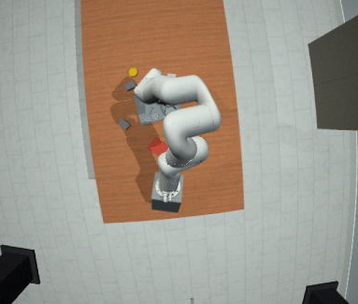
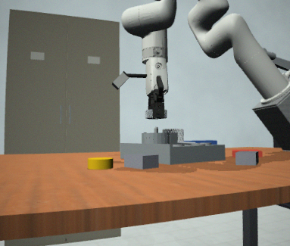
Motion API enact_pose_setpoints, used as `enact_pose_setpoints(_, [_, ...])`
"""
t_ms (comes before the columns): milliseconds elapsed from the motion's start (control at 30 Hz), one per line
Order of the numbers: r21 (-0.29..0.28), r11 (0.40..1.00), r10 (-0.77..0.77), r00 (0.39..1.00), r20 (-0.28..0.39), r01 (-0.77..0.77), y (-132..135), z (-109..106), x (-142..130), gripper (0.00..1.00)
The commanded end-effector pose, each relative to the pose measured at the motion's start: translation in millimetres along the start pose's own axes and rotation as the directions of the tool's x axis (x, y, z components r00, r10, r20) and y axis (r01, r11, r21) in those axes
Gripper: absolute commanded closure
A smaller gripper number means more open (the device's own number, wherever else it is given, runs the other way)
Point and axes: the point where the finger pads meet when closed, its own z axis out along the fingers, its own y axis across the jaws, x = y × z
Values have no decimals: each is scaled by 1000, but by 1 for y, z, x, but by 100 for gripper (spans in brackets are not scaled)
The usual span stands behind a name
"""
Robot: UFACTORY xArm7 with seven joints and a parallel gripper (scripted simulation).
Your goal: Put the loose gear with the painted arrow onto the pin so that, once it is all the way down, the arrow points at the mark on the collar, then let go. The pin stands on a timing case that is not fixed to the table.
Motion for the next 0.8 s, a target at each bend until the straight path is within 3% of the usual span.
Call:
enact_pose_setpoints(0, [2, 1000, 0, 1000, -1, 0, 0, 0, 1, 100])
enact_pose_setpoints(467, [2, 1000, -1, 1000, -1, 1, 1, 20, 1, 100])
enact_pose_setpoints(767, [2, 1000, -1, 1000, -1, 1, 1, 22, 1, 100])
